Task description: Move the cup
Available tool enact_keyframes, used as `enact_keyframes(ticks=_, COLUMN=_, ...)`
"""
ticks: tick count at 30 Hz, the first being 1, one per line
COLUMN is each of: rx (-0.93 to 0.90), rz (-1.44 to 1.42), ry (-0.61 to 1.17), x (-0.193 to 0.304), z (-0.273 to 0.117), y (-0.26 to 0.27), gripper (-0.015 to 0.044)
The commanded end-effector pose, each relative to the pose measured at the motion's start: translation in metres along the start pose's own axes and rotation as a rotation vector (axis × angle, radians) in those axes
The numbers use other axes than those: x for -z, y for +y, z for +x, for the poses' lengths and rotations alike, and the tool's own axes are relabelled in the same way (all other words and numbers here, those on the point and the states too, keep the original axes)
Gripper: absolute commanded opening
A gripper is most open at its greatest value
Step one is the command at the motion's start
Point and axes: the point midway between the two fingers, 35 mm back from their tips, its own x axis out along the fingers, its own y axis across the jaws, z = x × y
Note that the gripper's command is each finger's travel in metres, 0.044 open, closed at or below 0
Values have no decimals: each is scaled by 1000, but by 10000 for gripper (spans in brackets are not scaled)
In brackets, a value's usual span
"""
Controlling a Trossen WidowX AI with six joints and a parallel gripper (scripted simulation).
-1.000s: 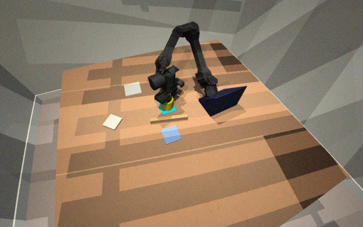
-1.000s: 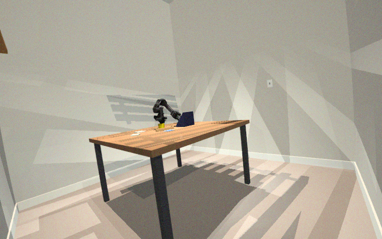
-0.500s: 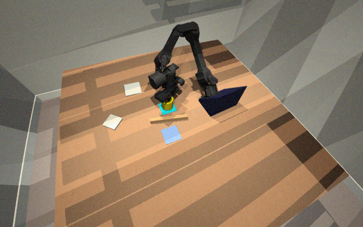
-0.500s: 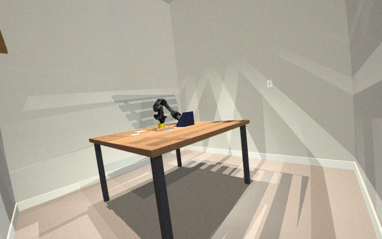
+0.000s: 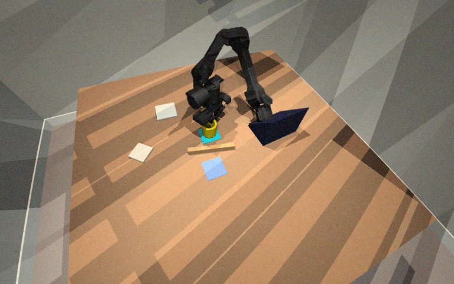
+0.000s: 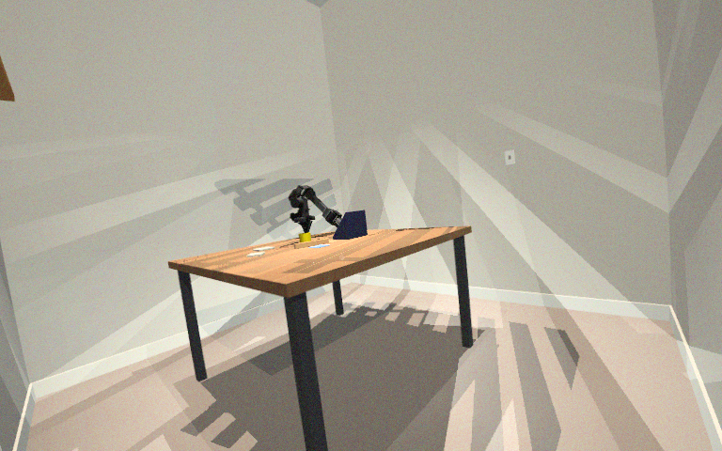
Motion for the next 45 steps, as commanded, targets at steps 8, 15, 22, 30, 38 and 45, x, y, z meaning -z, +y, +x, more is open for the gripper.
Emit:
enact_keyframes(ticks=8, rx=-5, rz=7, ry=1, x=0, z=-16, y=1, gripper=147)
enact_keyframes(ticks=15, rx=-4, rz=6, ry=-1, x=1, z=-23, y=-1, gripper=147)
enact_keyframes(ticks=22, rx=3, rz=-4, ry=-4, x=1, z=-19, y=-3, gripper=278)
enact_keyframes(ticks=30, rx=-4, rz=-11, ry=-4, x=1, z=-28, y=-2, gripper=440)
enact_keyframes(ticks=38, rx=-25, rz=-36, ry=-3, x=1, z=-60, y=-2, gripper=440)
enact_keyframes(ticks=45, rx=-36, rz=-54, ry=-5, x=2, z=-83, y=-4, gripper=440)
